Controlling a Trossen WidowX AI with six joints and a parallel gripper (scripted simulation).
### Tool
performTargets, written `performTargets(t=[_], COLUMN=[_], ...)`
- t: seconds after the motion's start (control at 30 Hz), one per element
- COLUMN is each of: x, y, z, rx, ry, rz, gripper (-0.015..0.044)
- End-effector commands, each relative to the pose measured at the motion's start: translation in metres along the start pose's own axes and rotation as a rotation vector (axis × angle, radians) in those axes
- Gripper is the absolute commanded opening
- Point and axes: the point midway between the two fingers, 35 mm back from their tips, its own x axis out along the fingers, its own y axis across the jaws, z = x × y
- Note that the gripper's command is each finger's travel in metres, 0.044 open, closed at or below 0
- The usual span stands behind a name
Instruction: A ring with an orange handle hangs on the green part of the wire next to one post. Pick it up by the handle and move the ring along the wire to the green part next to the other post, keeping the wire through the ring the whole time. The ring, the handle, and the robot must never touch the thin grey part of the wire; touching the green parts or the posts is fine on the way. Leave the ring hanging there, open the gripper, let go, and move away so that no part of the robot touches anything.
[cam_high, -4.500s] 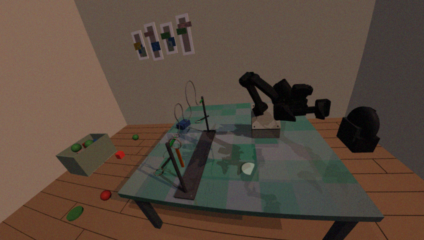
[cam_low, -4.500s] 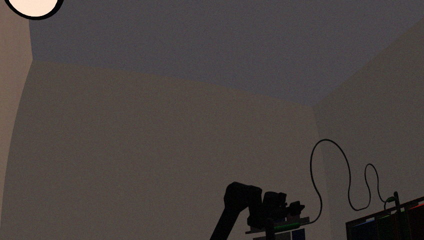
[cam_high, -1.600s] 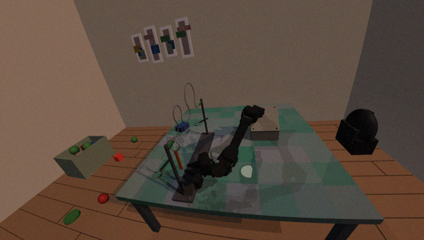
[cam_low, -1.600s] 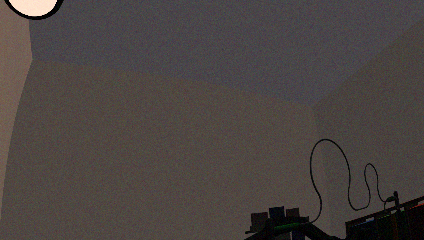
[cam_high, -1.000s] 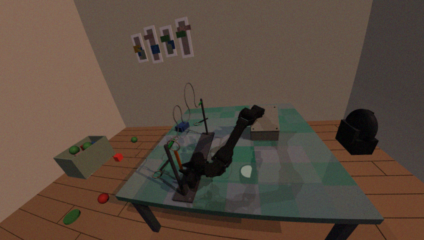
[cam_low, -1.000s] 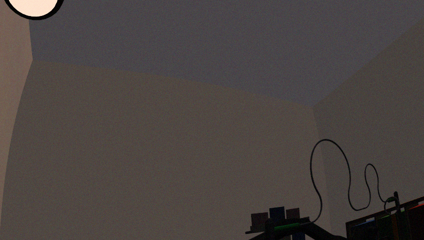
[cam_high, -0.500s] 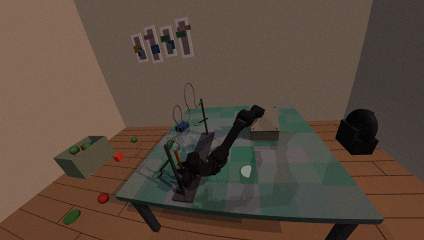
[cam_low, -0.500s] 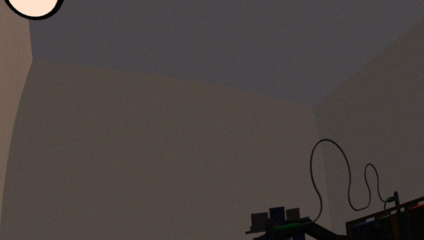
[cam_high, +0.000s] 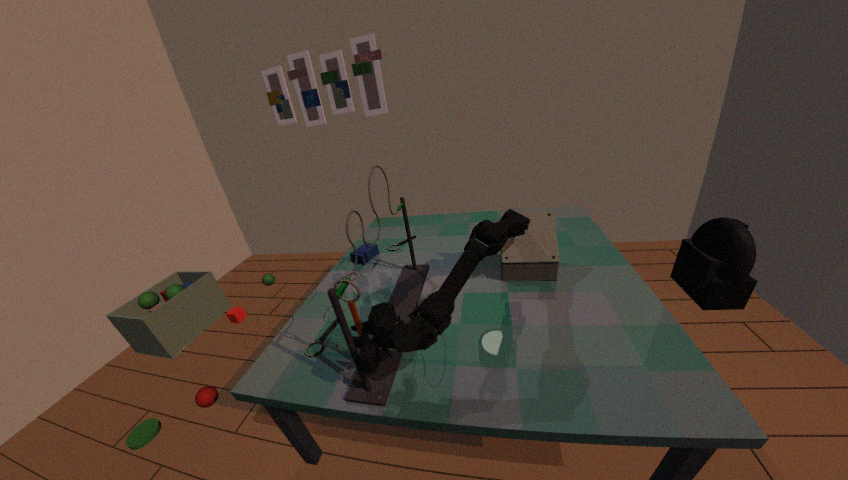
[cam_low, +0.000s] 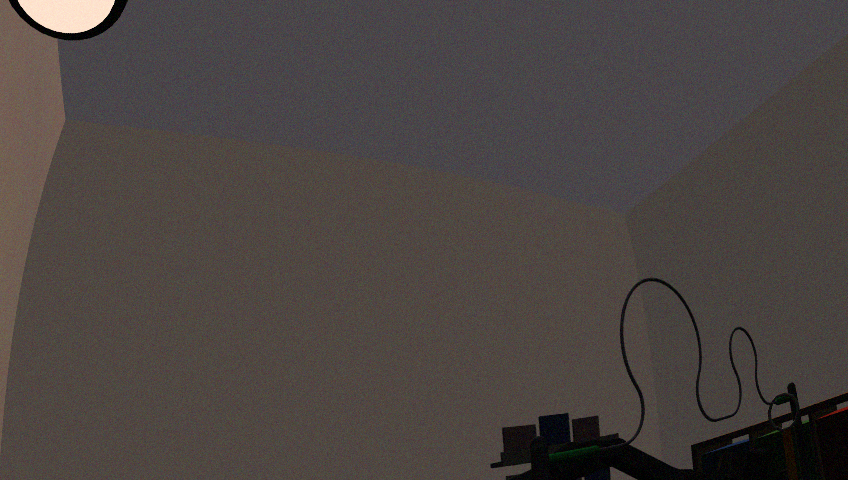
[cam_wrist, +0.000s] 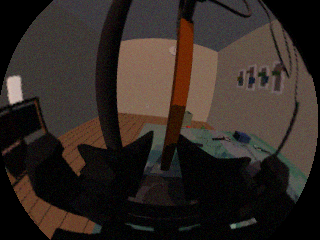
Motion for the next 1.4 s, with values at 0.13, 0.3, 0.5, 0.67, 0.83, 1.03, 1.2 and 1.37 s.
performTargets(t=[0.13,0.3,0.5,0.67,0.83,1.03,1.2,1.37], x=[0.001,0.001,0.000,0.000,0.000,0.000,0.000,0.000], y=[0.000,0.000,0.000,0.000,0.000,-0.001,-0.003,-0.003], z=[0.000,0.000,0.000,0.000,0.000,0.006,0.019,0.020], rx=[0.003,0.003,0.000,0.000,0.000,0.001,0.003,0.003], ry=[0.002,0.002,0.000,0.000,0.000,0.000,0.000,0.000], rz=[0.001,0.001,0.000,0.000,0.000,0.002,0.007,0.007], gripper=[0.0160,0.0160,0.0029,-0.0102,-0.0150,-0.0150,-0.0150,-0.0150])
